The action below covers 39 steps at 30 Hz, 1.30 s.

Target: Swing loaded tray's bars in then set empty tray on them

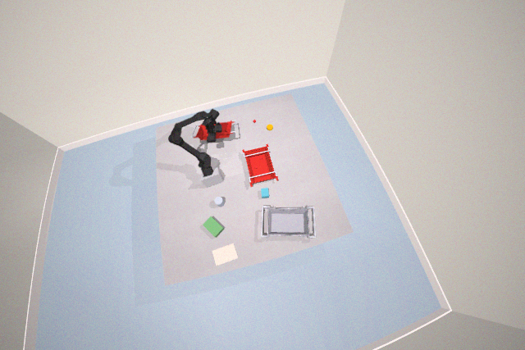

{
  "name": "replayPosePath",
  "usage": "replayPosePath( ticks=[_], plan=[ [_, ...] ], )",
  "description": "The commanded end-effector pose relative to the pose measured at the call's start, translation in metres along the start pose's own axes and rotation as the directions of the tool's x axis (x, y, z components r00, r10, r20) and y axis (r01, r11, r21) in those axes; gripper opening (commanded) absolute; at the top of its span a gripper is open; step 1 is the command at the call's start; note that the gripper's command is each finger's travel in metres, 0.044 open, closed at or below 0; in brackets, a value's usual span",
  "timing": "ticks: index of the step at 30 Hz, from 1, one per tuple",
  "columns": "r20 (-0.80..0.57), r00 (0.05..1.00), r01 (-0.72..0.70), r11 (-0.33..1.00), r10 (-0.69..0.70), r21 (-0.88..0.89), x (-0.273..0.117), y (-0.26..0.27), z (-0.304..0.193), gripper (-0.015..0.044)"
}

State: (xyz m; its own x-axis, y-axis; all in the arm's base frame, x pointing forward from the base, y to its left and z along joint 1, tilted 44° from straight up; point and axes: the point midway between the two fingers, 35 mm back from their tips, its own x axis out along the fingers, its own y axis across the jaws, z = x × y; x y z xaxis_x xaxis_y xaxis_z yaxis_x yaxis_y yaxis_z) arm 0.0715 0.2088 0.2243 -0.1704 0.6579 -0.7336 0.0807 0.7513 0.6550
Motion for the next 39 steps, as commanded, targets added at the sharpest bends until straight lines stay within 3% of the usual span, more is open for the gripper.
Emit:
replayPosePath(
  ticks=[1,13,39],
  plan=[
    [0.004,1.0,-0.013,1.0,0.014,-0.007,-0.024,0.009,0.005,0.0],
    [0.002,1.0,-0.022,1.0,0.022,-0.003,-0.073,0.018,0.002,0.0],
    [0.002,1.0,-0.022,1.0,0.022,-0.002,-0.074,0.018,0.002,0.0]
  ],
)
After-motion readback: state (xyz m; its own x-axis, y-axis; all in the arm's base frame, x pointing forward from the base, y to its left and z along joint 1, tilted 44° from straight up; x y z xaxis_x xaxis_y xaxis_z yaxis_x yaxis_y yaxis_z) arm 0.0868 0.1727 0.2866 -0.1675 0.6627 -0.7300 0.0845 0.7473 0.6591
